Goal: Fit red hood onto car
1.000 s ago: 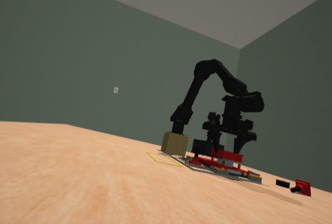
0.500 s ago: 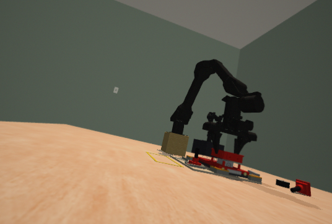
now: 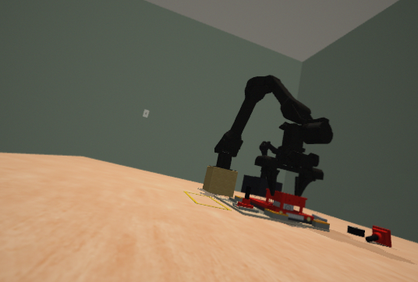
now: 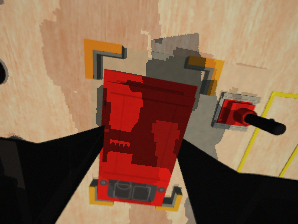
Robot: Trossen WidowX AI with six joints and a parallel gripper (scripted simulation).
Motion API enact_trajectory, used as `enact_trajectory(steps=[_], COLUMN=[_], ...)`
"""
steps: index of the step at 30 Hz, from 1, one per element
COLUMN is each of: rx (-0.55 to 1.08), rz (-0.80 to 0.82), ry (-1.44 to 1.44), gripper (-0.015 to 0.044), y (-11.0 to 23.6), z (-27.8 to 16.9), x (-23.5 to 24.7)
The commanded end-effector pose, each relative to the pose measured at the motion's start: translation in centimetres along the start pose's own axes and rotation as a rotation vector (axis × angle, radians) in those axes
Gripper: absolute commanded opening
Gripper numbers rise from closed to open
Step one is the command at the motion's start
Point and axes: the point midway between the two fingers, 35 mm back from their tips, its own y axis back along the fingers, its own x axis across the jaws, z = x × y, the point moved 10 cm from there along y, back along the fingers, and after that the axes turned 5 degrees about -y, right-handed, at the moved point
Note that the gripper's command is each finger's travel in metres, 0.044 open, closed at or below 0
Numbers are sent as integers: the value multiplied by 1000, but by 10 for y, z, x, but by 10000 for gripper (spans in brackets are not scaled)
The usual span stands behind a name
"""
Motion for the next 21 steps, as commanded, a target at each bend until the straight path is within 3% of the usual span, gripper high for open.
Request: enact_trajectory(steps=[1, 21], rx=[5, 3], rz=[1, 1], ry=[3, 2], gripper=[0, 0], y=[-3, 1], z=[-1, -1], x=[0, 0])
